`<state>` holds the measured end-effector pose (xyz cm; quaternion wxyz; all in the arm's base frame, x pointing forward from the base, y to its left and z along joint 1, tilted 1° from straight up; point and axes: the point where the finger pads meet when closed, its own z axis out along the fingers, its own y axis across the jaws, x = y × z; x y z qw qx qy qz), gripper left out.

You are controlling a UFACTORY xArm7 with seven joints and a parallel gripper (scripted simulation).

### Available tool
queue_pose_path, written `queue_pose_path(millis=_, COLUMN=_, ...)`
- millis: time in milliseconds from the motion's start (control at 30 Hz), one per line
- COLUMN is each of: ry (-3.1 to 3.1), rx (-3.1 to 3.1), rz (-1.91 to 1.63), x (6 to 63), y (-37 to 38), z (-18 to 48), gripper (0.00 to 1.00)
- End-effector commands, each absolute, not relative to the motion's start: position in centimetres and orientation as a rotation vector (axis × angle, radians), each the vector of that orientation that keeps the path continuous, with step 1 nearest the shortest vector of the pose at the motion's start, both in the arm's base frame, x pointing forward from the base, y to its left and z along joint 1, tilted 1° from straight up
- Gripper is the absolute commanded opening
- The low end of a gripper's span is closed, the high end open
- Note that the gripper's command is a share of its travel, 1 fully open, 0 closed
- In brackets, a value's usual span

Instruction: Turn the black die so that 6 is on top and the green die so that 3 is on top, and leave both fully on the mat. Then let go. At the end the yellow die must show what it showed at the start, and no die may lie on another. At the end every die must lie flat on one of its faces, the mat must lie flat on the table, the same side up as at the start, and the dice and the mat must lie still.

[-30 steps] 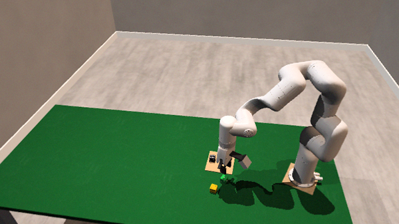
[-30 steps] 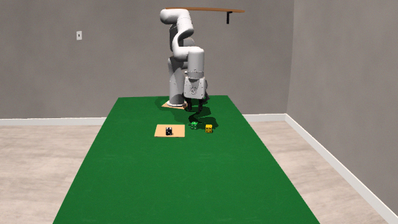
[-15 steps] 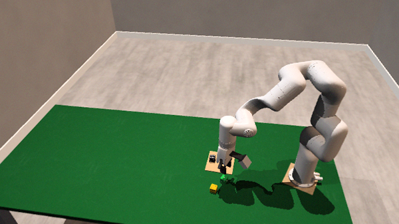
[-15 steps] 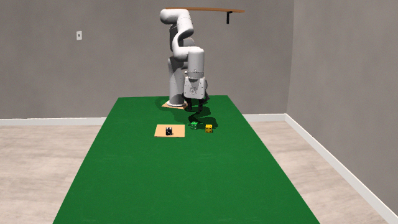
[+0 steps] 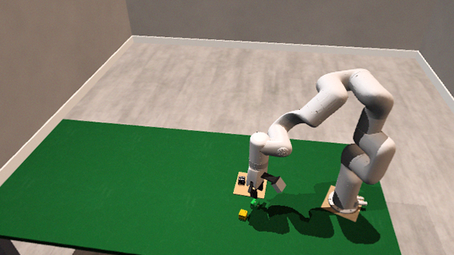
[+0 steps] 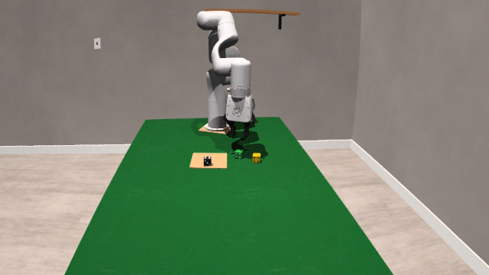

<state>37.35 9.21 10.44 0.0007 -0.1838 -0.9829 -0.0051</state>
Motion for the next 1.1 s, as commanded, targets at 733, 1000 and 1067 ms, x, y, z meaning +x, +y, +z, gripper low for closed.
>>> queue_pose_path(millis=733, ry=-3.09, rx=-0.578, rz=-0.019, x=37.5, y=9.3, z=7.6, gripper=0.47)
queue_pose_path(millis=1000, ry=-3.09, rx=-0.578, rz=-0.019, x=37.5, y=9.3, z=6.5, gripper=0.47)
queue_pose_path(millis=1067, ry=-3.09, rx=-0.578, rz=-0.019, x=37.5, y=9.3, z=6.3, gripper=0.47)
